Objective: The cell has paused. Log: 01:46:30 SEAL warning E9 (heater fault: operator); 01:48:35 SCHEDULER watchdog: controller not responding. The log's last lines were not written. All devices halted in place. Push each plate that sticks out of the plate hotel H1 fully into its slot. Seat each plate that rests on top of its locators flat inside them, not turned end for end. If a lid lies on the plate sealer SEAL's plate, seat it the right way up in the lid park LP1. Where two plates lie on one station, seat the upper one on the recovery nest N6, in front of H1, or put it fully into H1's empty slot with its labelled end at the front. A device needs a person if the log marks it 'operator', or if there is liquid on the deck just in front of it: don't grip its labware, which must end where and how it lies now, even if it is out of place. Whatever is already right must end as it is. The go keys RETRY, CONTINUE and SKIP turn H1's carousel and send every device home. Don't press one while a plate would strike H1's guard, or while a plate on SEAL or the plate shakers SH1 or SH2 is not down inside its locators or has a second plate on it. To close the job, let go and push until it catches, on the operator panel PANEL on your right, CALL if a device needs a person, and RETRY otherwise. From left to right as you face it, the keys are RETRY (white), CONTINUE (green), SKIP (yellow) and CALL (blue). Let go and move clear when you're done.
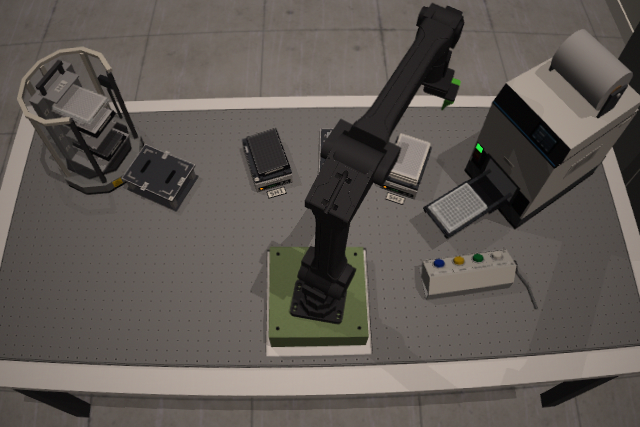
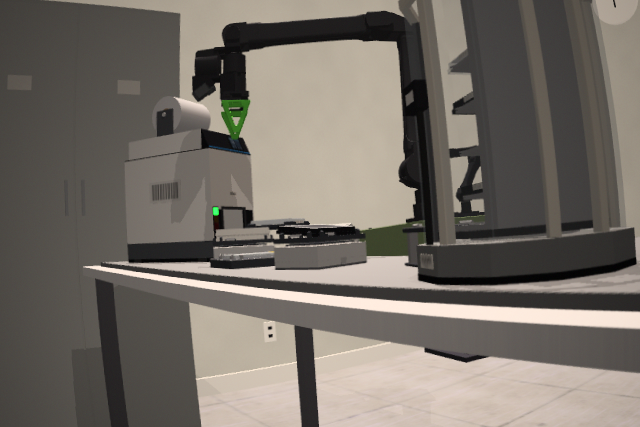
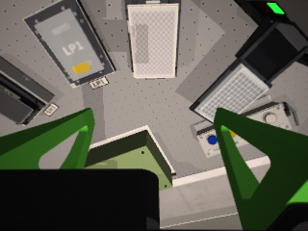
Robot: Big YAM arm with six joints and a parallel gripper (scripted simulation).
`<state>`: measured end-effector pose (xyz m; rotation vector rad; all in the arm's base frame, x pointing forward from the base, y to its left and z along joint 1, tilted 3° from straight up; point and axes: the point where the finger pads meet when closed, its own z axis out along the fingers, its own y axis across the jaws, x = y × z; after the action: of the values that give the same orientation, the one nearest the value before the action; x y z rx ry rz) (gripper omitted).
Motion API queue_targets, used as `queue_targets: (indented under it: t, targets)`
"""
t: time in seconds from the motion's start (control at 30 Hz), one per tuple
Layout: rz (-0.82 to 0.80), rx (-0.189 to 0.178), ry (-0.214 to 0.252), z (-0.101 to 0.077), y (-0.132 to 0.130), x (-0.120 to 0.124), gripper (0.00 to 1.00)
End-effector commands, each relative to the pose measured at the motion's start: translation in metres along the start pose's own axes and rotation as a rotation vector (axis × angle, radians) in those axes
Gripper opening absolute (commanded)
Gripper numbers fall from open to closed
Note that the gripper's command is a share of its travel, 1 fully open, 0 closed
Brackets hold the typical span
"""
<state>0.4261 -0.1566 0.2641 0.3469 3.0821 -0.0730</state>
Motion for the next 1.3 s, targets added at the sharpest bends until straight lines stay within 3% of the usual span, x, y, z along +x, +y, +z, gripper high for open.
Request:
queue_targets:
  t: [0.0,1.23,1.27]
  targets:
    - [-0.025,0.000,-0.008,0.0008,-0.0022,0.0021,1.00]
    - [-0.025,0.000,-0.008,0.0008,-0.0022,0.0021,1.00]
    - [-0.023,0.000,-0.009,0.0070,-0.0031,0.0010,1.00]
